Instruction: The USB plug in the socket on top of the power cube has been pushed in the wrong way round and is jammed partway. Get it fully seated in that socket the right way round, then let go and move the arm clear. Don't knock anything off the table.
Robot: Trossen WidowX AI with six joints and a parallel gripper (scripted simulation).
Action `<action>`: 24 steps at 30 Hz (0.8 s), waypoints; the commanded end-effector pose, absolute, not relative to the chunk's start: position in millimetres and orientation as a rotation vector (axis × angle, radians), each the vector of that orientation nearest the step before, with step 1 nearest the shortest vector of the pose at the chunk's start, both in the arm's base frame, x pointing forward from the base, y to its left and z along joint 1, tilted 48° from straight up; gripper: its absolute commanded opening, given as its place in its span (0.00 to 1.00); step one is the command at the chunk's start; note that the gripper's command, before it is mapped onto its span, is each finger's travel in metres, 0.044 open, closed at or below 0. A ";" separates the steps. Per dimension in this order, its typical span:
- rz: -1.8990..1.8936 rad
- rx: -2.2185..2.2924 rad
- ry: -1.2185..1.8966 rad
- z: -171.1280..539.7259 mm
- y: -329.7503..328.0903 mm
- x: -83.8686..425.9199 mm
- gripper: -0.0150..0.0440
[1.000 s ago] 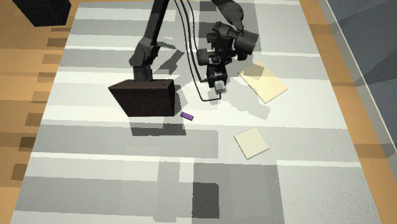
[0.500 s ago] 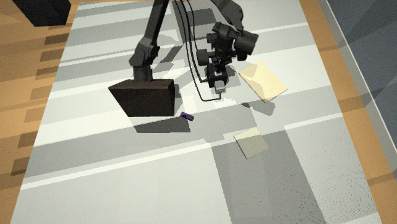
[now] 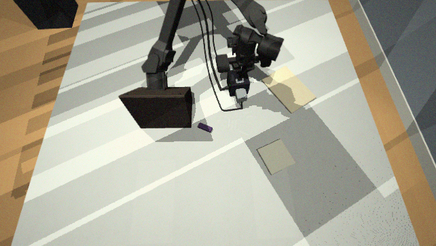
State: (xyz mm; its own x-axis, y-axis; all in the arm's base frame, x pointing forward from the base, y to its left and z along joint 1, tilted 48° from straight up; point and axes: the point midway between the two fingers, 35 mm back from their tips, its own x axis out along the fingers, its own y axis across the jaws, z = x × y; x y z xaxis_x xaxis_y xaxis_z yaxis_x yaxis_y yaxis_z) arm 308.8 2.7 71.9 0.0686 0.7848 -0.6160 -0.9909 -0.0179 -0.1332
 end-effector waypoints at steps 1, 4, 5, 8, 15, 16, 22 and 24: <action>1.473 -0.620 0.414 72.0 3.6 309.2 0.25; 1.473 -0.620 0.414 71.8 3.9 309.2 0.25; 1.473 -0.620 0.414 71.7 3.9 309.2 0.25; 1.473 -0.620 0.414 71.5 4.2 309.2 0.25; 1.473 -0.620 0.414 70.9 4.8 309.3 0.25; 1.473 -0.620 0.414 70.8 4.9 309.3 0.25; 1.473 -0.620 0.414 70.3 5.5 309.4 0.25; 1.473 -0.620 0.414 70.2 5.6 309.4 0.25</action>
State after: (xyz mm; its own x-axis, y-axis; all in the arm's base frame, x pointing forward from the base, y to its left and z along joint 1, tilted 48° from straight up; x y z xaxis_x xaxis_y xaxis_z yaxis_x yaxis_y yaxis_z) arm 309.0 4.9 70.1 0.0690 0.7855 -0.6150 -0.9909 -0.0173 -0.1333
